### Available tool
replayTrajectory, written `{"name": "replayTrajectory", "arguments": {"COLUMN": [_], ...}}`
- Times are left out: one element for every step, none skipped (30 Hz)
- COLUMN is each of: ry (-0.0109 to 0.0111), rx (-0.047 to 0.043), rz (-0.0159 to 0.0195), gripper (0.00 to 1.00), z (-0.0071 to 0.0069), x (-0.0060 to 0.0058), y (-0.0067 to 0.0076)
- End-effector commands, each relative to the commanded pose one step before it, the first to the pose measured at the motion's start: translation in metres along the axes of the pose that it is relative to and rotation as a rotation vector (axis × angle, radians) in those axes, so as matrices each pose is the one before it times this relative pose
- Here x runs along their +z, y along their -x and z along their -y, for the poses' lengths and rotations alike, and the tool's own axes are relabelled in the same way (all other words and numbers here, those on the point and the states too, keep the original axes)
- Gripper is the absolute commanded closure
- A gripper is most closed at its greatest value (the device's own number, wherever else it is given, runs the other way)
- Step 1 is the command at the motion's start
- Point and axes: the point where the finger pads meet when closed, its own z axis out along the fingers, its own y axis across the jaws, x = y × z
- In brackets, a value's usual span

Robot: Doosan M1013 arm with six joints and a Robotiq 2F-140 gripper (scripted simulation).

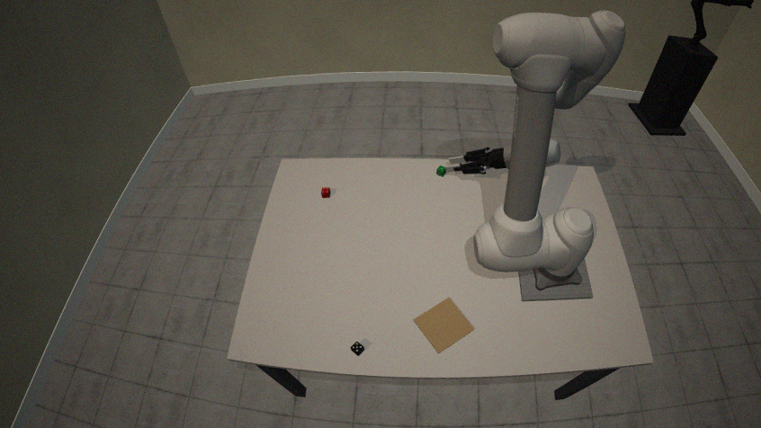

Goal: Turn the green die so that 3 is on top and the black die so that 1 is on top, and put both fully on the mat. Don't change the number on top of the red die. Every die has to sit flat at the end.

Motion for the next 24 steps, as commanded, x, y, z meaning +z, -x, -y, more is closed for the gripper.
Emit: {"name": "replayTrajectory", "arguments": {"ry": [0.00085,0.0,0.0,0.0,0.0,0.0,0.0,0.00001,-0.00001,0.00001,0.0,-0.00001,0.0,0.0,0.00029,0.00193,0.00496,0.00908,0.01399,0.0194,0.0,0.0,0.02498,0.03038], "rx": [0.0006,0.0,0.0,0.0,0.0,0.0,0.0,0.0,0.0,0.0,0.0,0.0,0.0,0.0,0.00006,0.00042,0.00107,0.00196,0.00303,0.00422,0.0,0.0,0.00547,0.00672], "rz": [-0.00057,0.0,0.0,0.0,0.0,0.0,0.0,0.00001,-0.00001,0.00001,0.0,-0.00001,0.0,0.0,-0.00007,-0.00048,-0.00125,-0.0024,-0.00398,-0.00609,0.0,0.0,-0.00885,-0.0124], "gripper": [0.65,0.65,0.65,0.65,0.65,0.65,0.65,0.65,0.65,0.65,0.65,0.65,0.65,0.65,0.65,0.65,0.65,0.65,0.65,0.65,0.65,0.65,0.65,0.65], "z": [0.00002,0.0,0.0,0.0,0.0,0.0,0.0,0.0,0.0,0.0,0.0,0.0,0.0,0.0,-0.00006,-0.0004,-0.00102,-0.00186,-0.00287,-0.00397,0.0,0.0,-0.0051,-0.00619], "x": [-0.00636,-0.00215,-0.00205,0.0,0.0,-0.00189,-0.00168,-0.00143,-0.00115,-0.00086,-0.00058,-0.00033,-0.00013,-0.00002,0.00004,0.00025,0.00065,0.00118,0.0018,0.00248,0.0,0.0,0.00317,0.00381], "y": [0.01192,0.00404,0.00385,0.0,0.0,0.00355,0.00315,0.00269,0.00216,0.00162,0.00108,0.00061,0.00025,0.00004,0.00003,0.00017,0.00044,0.00079,0.00117,0.00153,0.0,0.0,0.00181,0.00197]}}
